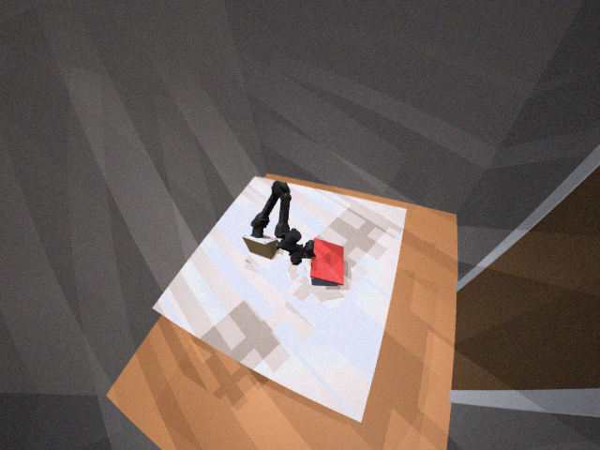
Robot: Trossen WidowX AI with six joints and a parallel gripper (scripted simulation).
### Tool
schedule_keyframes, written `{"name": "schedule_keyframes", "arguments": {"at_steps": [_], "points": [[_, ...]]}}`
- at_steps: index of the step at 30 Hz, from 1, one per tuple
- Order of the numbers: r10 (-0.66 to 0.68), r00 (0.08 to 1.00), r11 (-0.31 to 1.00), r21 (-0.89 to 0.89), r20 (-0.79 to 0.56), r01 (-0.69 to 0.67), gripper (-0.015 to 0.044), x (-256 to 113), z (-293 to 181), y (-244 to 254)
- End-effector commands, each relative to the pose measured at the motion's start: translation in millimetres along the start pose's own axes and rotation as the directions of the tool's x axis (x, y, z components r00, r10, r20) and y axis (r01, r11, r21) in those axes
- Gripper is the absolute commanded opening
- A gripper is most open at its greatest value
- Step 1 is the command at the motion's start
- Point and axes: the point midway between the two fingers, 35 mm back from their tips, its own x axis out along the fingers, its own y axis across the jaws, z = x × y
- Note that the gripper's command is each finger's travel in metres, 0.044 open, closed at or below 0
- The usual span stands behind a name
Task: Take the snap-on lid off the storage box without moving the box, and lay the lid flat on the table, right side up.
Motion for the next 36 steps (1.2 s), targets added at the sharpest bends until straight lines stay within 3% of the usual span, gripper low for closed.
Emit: {"name": "schedule_keyframes", "arguments": {"at_steps": [1, 36], "points": [[0.006, 1.0, 1.0, -0.011, 0.0, -0.006, 0.0, -2, 0, 11], [0.006, 1.0, 1.0, -0.012, 0.0, -0.006, 0.0, -12, -1, 63]]}}
